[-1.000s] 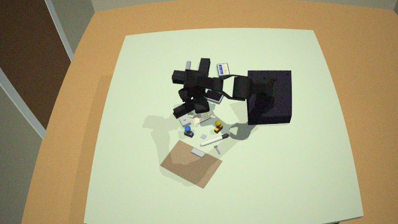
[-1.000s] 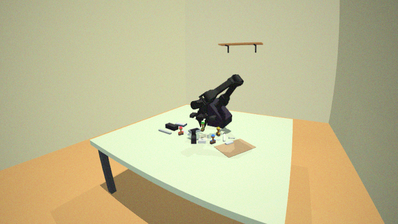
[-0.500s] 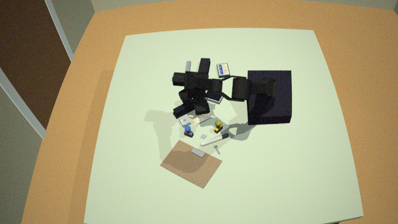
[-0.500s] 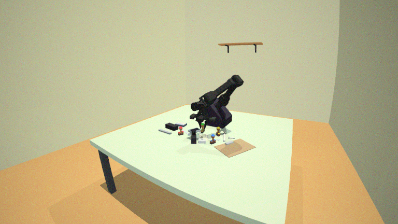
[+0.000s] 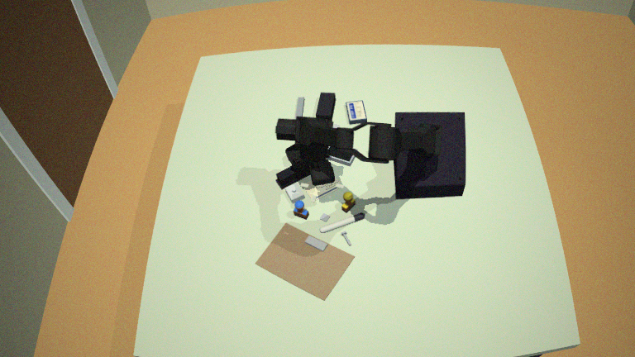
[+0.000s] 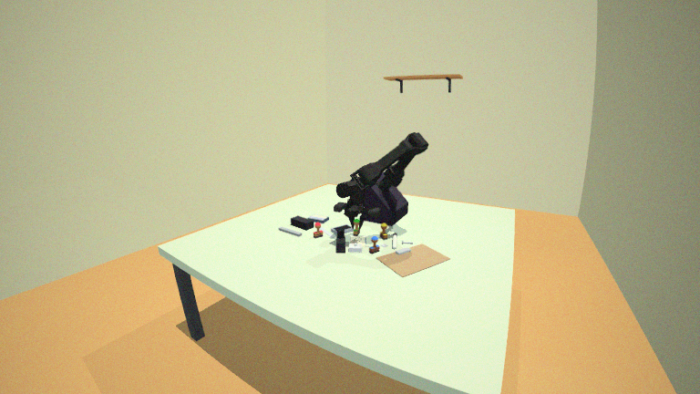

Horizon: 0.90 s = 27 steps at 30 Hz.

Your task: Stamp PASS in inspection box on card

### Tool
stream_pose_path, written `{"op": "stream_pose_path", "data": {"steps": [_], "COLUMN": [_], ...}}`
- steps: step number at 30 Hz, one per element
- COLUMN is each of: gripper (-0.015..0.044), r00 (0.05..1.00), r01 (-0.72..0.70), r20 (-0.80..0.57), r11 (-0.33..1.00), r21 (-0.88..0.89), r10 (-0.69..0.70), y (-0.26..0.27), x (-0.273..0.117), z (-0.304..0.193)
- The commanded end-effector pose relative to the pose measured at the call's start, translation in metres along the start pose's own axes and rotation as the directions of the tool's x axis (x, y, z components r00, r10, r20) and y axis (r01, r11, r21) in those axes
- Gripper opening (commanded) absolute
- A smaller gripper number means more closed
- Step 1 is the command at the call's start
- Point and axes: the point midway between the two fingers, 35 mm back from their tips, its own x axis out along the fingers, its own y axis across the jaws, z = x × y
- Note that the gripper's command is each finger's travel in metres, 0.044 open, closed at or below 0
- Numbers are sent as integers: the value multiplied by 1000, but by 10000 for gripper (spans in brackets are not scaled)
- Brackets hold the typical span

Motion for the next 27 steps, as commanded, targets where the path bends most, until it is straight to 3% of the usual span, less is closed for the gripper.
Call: {"op": "stream_pose_path", "data": {"steps": [1, 27], "gripper": [0, 0], "r00": [1000, 1000], "r01": [-5, -7], "r20": [-3, 1], "r11": [1000, 1000], "r21": [5, 6], "r10": [5, 7], "y": [1, 3], "x": [4, 21], "z": [-1, -3]}}
